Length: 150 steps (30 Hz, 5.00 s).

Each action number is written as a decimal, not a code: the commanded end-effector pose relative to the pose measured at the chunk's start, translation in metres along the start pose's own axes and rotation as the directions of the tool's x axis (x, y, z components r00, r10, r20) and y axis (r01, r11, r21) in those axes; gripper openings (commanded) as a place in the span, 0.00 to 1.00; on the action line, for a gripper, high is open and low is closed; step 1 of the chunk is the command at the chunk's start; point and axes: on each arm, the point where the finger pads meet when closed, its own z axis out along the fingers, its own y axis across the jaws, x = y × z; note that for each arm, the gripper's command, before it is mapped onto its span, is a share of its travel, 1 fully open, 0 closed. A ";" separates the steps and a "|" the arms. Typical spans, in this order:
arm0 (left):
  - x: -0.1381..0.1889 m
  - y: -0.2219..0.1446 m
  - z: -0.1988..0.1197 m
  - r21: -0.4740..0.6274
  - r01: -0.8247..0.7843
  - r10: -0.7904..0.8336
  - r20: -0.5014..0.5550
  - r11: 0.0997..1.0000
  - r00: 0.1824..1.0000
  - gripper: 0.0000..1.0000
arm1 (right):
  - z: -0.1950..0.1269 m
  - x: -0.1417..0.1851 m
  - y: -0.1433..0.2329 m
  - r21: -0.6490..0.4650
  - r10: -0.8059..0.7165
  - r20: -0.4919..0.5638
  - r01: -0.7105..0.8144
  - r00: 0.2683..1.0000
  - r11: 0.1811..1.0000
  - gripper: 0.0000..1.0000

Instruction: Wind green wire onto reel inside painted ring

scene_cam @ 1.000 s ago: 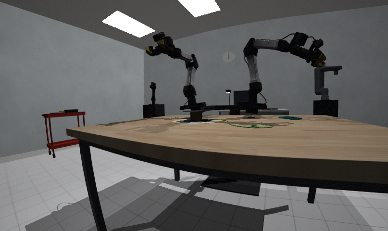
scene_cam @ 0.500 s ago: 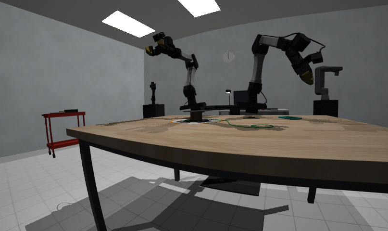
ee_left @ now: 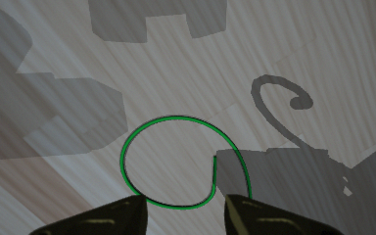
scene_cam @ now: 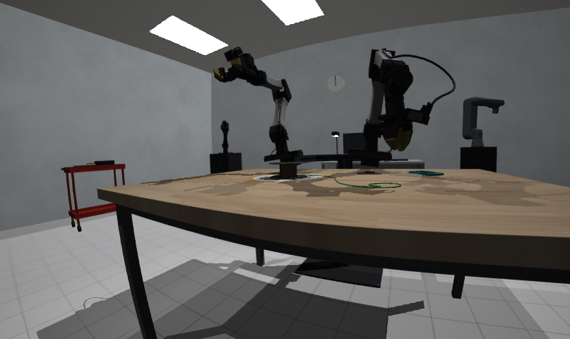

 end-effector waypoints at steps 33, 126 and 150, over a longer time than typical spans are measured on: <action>0.063 -0.033 0.031 -0.108 -0.053 0.042 -0.107 0.993 0.993 0.30 | 0.001 -0.005 0.004 -0.014 0.006 0.024 -0.005 1.000 1.000 1.00; 0.073 -0.022 0.101 -0.108 -0.053 0.042 -0.107 0.993 0.993 0.00 | 0.001 -0.005 0.004 -0.014 0.006 0.024 -0.005 1.000 1.000 1.00; 0.061 -0.042 0.045 -0.108 -0.053 0.042 -0.107 0.993 0.993 0.00 | 0.001 -0.005 0.004 -0.014 0.006 0.024 -0.005 1.000 1.000 1.00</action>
